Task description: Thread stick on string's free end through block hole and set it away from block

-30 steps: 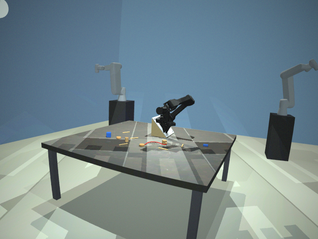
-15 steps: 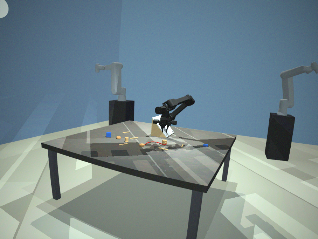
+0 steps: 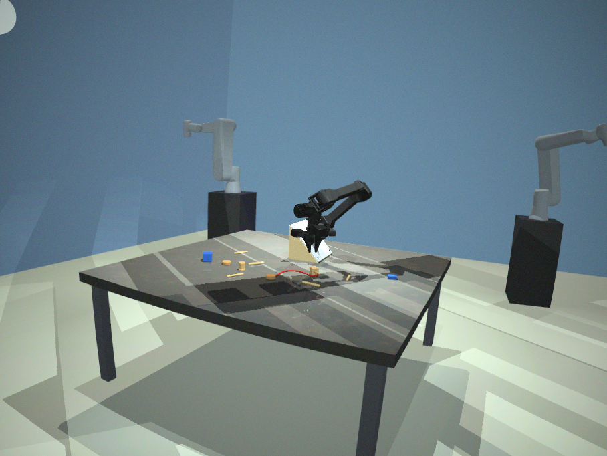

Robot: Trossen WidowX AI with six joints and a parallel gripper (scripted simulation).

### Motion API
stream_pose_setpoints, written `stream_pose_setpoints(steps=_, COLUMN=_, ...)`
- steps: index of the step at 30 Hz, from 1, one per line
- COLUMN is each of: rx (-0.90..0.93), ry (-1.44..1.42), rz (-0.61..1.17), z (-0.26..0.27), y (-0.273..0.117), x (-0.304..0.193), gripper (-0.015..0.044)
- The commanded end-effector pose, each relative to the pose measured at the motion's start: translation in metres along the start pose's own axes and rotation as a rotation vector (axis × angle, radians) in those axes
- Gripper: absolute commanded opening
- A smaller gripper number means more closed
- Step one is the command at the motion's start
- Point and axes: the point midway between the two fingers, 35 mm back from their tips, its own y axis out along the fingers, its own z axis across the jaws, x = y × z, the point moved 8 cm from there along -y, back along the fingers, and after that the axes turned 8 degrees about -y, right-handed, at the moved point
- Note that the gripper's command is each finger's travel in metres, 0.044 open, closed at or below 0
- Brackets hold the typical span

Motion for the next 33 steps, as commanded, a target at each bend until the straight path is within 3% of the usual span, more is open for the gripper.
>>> stream_pose_setpoints(steps=1, rx=0.001, ry=-0.010, rz=0.007, z=0.000, y=0.003, x=-0.002, gripper=0.0124)
stream_pose_setpoints(steps=33, rx=-0.002, ry=-0.010, rz=0.008, z=-0.002, y=0.055, x=-0.001, gripper=0.0124)
